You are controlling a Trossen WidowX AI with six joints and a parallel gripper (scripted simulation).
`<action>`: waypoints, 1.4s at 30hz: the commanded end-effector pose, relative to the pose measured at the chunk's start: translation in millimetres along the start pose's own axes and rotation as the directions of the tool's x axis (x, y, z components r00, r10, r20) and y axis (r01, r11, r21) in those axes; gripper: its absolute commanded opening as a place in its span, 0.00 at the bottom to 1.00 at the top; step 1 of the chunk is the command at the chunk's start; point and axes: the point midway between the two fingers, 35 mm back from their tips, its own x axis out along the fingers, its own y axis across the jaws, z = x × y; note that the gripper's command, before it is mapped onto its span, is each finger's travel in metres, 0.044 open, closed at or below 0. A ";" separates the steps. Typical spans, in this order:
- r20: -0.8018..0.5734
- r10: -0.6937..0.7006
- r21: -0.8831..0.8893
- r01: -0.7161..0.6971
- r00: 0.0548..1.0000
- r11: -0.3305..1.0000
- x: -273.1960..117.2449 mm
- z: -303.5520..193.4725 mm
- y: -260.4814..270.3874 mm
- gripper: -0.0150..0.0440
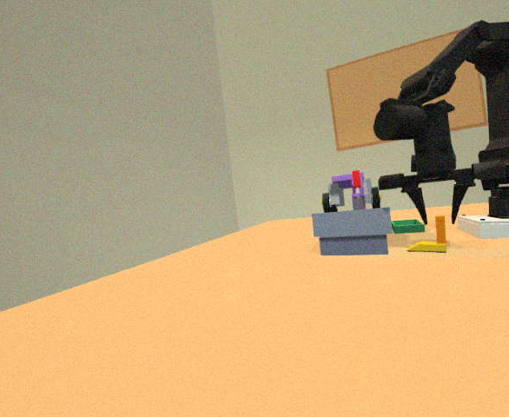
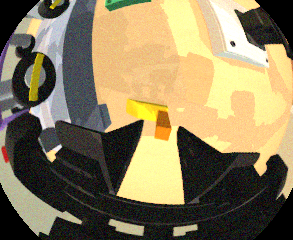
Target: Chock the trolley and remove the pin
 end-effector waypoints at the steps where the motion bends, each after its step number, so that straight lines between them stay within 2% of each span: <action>1: -0.001 -0.007 0.006 0.007 1.000 1.000 6.1 0.1 -1.2 0.58; 15: -0.001 -0.007 0.006 0.007 1.000 1.000 24.5 0.3 -1.6 0.58; 20: 0.002 -0.001 0.000 0.001 1.000 1.000 21.0 0.3 -0.4 0.35; 28: 0.002 -0.002 0.000 0.002 1.000 1.000 19.9 0.3 -0.4 0.25; 42: -0.001 -0.007 0.006 0.007 1.000 1.000 -28.4 4.1 -1.7 0.25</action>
